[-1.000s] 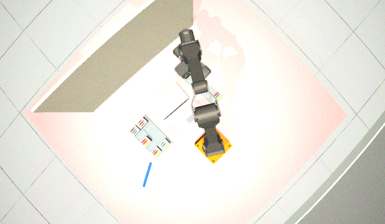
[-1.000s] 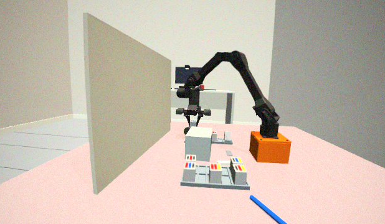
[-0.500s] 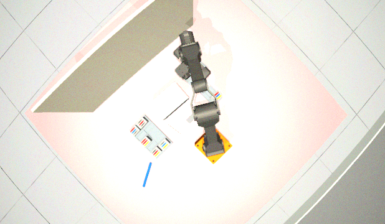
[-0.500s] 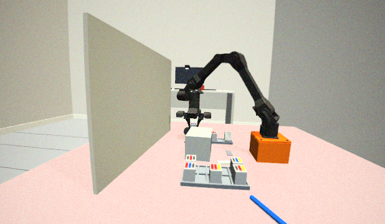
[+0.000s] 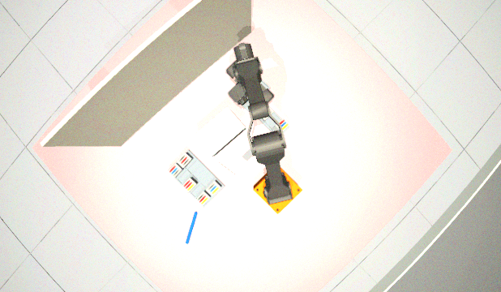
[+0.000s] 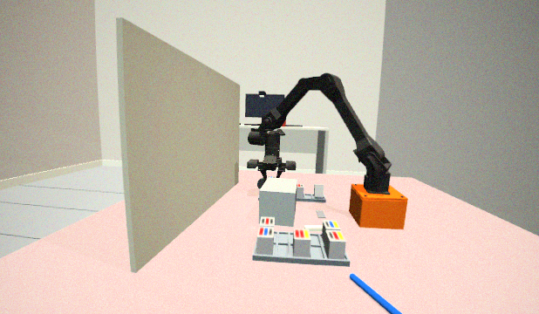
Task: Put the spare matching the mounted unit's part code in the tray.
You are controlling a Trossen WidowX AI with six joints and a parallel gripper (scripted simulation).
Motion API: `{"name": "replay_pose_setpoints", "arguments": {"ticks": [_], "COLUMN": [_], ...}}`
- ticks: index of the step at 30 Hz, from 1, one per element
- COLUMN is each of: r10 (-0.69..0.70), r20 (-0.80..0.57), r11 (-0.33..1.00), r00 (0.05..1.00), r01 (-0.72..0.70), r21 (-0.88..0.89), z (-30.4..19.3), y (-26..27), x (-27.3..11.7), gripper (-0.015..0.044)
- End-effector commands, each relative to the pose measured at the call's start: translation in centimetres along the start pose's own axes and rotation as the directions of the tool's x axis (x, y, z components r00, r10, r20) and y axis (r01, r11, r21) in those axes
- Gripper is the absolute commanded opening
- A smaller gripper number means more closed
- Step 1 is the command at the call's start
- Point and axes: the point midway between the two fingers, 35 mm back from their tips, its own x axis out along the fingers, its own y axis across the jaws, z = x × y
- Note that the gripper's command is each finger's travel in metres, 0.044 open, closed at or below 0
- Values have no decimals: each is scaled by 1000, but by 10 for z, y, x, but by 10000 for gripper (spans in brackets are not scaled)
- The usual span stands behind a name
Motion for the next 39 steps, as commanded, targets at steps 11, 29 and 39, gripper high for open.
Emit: {"name": "replay_pose_setpoints", "arguments": {"ticks": [11, 29, 39], "r10": [1, 1, 1], "r20": [6, 1, 5], "r11": [1000, 1000, 1000], "r00": [1000, 1000, 1000], "r01": [-1, -1, -1], "r21": [6, 0, 6], "z": [3, 2, 2], "y": [3, 3, 2], "x": [16, 14, -88], "gripper": [0, 394, 440]}}
